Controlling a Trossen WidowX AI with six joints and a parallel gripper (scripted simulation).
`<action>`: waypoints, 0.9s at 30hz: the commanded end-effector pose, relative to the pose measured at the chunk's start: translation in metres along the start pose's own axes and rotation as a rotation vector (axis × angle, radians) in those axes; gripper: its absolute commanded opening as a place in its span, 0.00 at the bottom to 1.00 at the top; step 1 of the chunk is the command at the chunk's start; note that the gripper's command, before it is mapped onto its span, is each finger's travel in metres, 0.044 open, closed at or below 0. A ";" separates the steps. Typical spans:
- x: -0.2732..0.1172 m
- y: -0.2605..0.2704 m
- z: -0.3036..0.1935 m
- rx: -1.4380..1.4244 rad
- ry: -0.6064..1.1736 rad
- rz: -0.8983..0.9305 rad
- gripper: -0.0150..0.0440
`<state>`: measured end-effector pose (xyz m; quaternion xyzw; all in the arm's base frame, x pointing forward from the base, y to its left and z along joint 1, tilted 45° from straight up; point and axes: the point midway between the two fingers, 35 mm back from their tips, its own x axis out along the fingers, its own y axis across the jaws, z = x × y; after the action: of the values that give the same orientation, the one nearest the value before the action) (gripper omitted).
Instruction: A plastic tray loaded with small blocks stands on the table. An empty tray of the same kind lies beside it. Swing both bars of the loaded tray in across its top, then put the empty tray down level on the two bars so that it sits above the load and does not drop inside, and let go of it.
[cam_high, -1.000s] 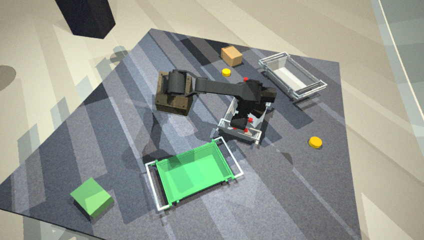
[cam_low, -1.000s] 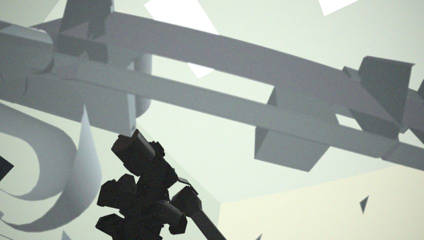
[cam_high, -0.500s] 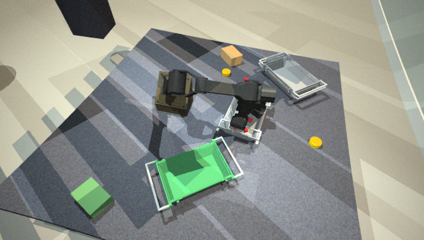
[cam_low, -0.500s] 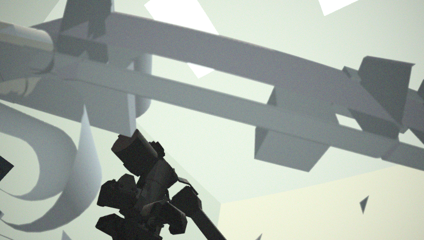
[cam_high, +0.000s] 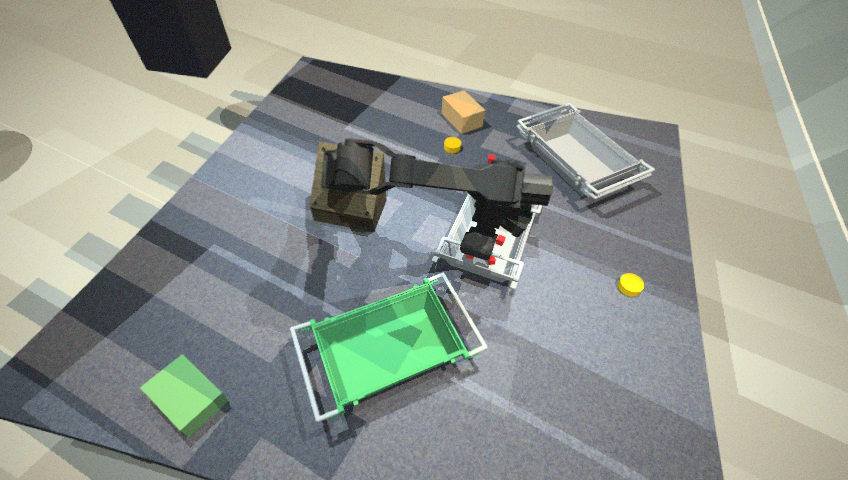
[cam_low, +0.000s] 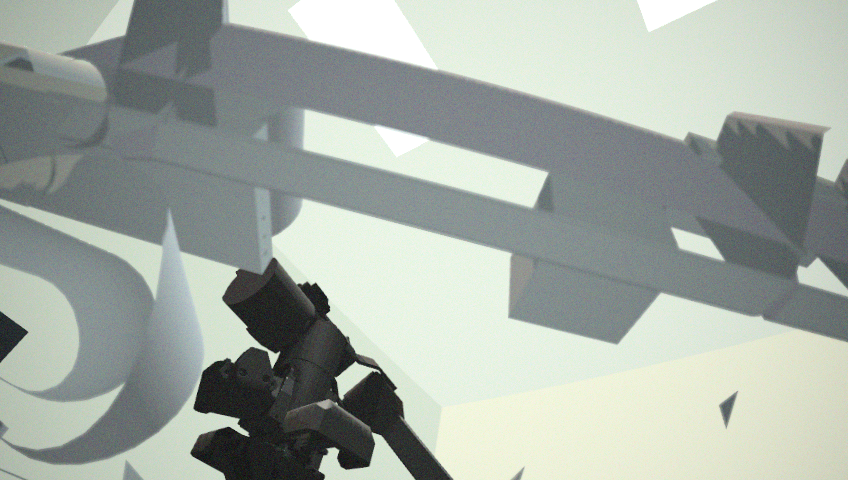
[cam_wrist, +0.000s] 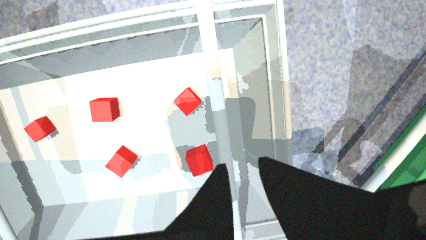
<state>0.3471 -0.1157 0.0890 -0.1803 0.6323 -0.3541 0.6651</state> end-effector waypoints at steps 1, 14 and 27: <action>0.000 0.000 0.000 0.000 0.000 0.000 0.30; 0.000 0.000 0.000 0.000 0.000 0.000 0.25; 0.000 0.000 0.000 0.000 0.000 0.000 0.25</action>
<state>0.3471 -0.1156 0.0889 -0.1803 0.6323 -0.3541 0.6651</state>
